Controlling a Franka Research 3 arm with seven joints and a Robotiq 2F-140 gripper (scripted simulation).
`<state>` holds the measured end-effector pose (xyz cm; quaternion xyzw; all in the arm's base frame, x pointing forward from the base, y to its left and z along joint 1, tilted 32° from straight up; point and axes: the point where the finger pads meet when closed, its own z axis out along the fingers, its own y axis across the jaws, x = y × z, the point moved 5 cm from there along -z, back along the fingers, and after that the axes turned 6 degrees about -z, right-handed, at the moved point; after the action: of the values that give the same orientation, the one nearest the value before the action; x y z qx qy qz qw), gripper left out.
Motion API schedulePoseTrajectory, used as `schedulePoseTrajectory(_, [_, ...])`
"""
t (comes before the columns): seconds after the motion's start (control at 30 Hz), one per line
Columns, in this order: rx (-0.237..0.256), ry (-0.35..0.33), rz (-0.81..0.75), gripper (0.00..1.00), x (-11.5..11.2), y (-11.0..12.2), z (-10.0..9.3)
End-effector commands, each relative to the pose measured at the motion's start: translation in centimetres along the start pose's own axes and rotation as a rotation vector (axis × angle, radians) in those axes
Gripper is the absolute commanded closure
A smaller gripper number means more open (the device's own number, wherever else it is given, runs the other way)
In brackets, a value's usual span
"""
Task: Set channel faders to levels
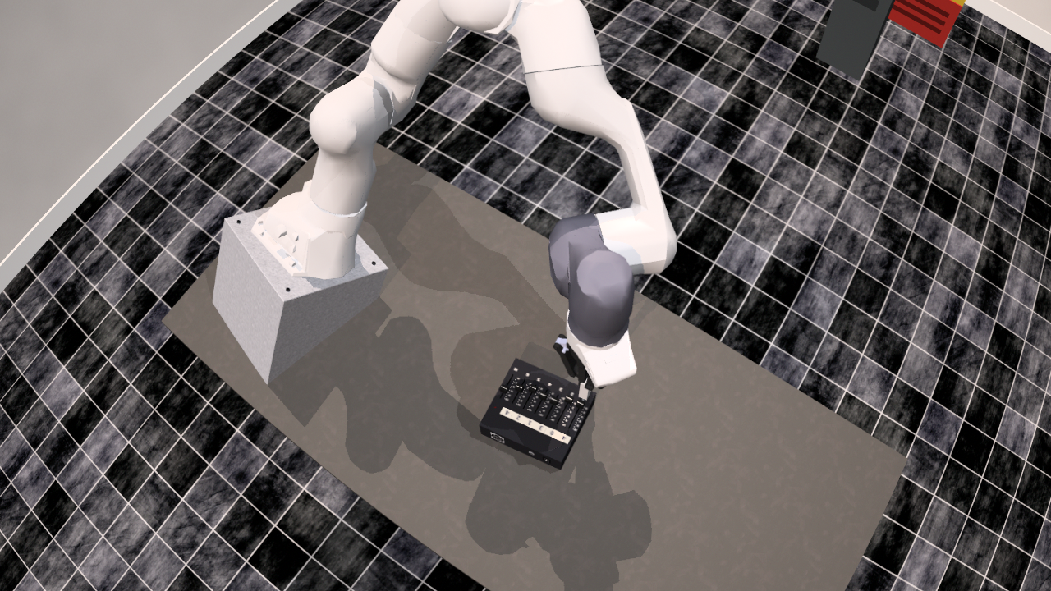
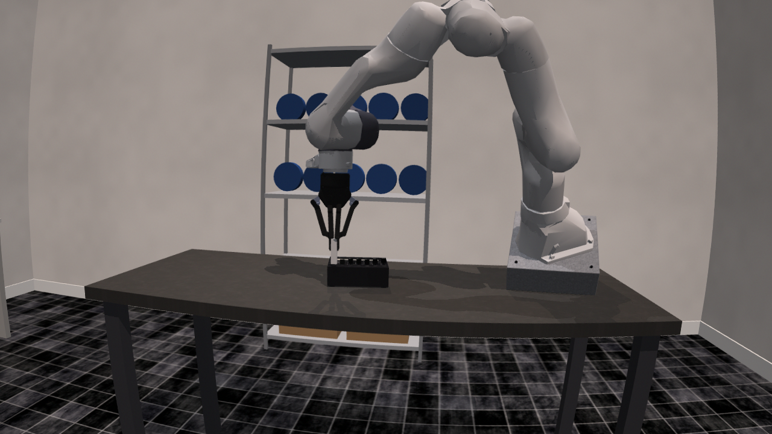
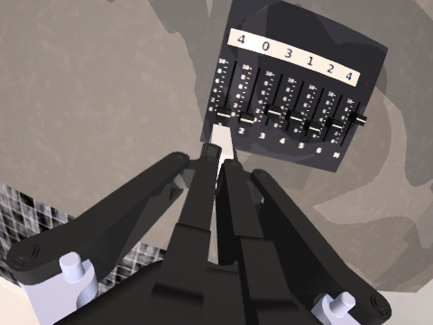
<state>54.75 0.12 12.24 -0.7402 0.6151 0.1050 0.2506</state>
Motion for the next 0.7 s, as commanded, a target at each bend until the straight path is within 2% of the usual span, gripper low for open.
schedulePoseTrajectory(0.0, [0.004, 0.002, -0.005, 1.0, 0.0, -0.17, 0.03])
schedulePoseTrajectory(0.67, [0.004, 0.002, -0.005, 1.0, 0.54, -0.12, 0.03])
